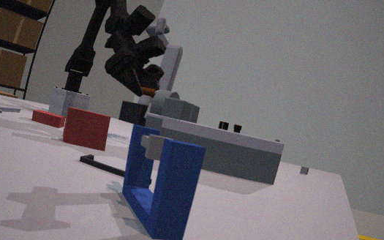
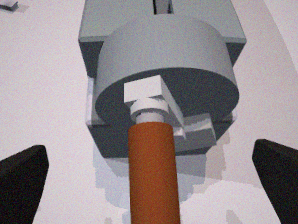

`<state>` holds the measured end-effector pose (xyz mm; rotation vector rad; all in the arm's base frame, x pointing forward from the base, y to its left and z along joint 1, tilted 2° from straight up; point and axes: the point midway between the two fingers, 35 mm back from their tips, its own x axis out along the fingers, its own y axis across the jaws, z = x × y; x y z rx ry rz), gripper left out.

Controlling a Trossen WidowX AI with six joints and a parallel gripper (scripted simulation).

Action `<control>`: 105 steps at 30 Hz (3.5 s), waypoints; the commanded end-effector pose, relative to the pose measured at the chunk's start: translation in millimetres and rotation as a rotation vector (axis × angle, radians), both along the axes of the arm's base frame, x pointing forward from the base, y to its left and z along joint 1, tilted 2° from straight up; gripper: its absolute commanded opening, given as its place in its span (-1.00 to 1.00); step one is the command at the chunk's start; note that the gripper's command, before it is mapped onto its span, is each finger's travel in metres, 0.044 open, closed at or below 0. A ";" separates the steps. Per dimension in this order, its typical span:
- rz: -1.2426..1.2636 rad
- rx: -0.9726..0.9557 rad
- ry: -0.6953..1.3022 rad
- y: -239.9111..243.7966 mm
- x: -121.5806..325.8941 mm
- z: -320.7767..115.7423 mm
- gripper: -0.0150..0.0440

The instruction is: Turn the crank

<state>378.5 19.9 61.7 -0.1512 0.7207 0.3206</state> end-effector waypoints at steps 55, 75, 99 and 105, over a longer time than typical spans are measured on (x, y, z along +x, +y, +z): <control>0.008 0.000 0.003 10.1 -5.4 -18.0 -0.49; 0.008 0.001 0.003 13.9 -6.3 -23.0 -0.49; 0.008 0.001 0.004 19.8 -7.1 -39.9 -0.49; 0.008 0.001 0.004 19.4 -6.5 -48.1 -0.49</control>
